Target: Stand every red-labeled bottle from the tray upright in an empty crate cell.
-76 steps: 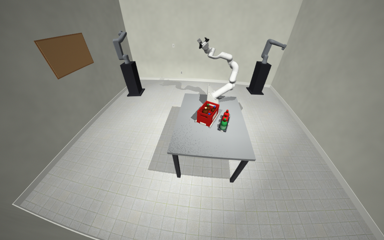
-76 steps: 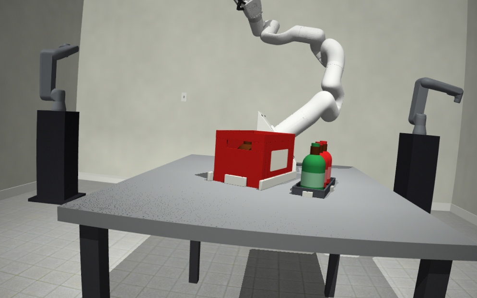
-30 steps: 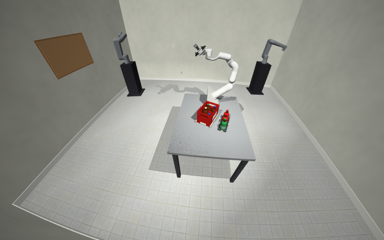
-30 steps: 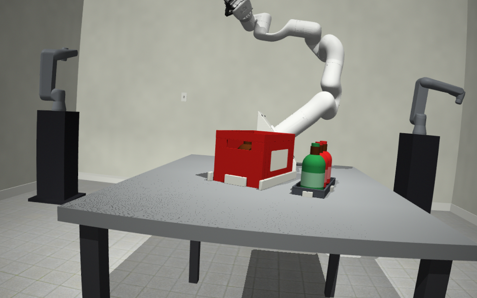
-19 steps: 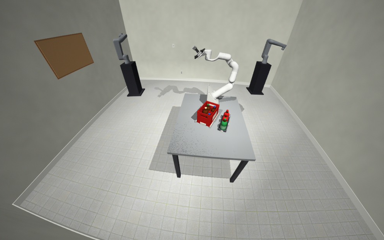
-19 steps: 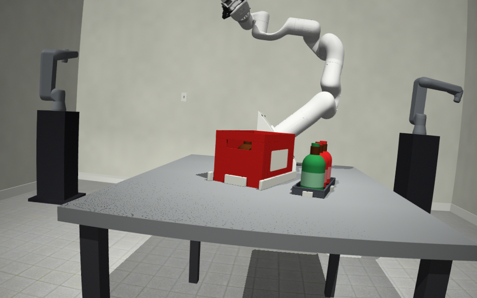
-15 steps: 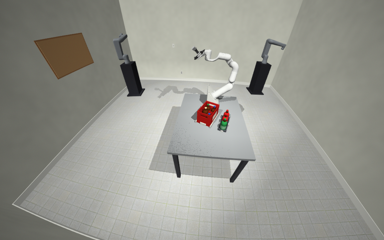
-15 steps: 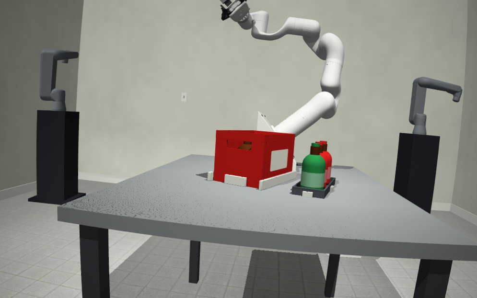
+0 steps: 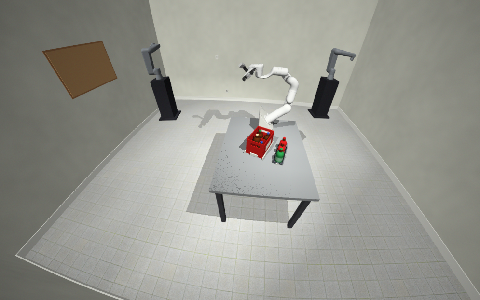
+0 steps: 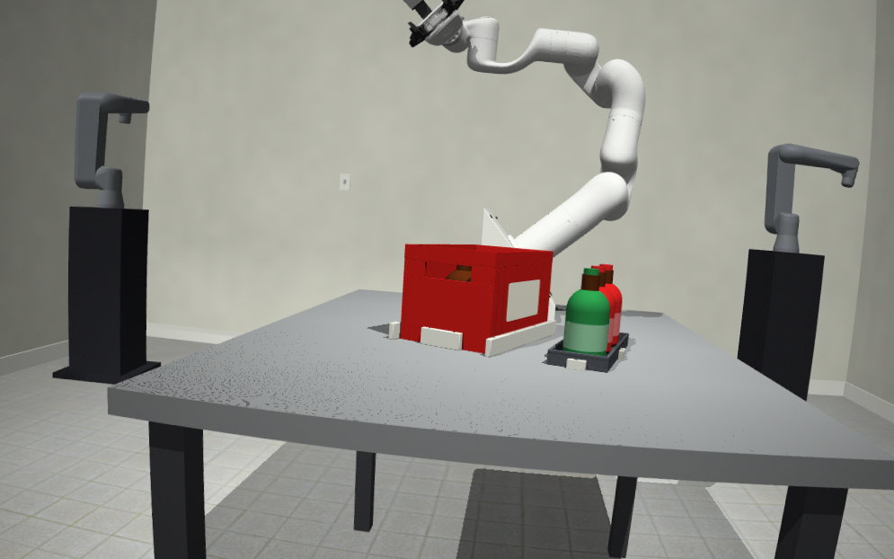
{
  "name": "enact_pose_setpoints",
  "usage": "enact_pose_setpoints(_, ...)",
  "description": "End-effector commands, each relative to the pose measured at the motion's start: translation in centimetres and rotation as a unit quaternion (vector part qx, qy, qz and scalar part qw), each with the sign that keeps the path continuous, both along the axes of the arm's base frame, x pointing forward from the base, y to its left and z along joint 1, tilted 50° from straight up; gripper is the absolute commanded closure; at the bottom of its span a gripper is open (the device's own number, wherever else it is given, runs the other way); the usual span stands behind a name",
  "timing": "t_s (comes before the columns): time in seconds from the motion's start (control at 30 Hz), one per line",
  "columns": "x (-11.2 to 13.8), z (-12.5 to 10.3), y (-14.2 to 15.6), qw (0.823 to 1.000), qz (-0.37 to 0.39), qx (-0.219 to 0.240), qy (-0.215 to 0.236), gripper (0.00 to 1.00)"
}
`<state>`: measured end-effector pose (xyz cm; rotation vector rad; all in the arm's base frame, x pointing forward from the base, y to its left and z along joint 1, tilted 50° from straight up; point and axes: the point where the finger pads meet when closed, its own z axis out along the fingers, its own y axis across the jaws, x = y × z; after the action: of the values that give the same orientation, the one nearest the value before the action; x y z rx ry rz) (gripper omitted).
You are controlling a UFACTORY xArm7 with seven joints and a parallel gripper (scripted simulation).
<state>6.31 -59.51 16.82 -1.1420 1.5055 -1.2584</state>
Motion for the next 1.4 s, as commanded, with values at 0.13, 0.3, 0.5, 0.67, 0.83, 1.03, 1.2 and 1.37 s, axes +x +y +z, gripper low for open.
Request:
enact_pose_setpoints(0.13,1.4,-0.6,0.6,1.000,0.019,-0.005,0.012,0.00)
enact_pose_setpoints(0.3,5.1,-2.6,3.1,0.996,0.078,-0.016,0.040,0.00)
enact_pose_setpoints(0.5,5.1,-2.6,3.1,0.996,0.078,-0.016,0.040,0.00)
enact_pose_setpoints(0.67,8.5,-4.5,5.8,0.988,0.137,-0.030,0.065,0.00)
enact_pose_setpoints(0.83,8.5,-4.5,5.8,0.988,0.137,-0.030,0.065,0.00)
enact_pose_setpoints(1.03,8.5,-4.5,5.8,0.988,0.137,-0.030,0.065,0.00)
enact_pose_setpoints(1.2,11.3,-6.3,8.6,0.976,0.196,-0.047,0.087,0.00)
enact_pose_setpoints(1.37,11.3,-6.3,8.6,0.976,0.196,-0.047,0.087,0.00)
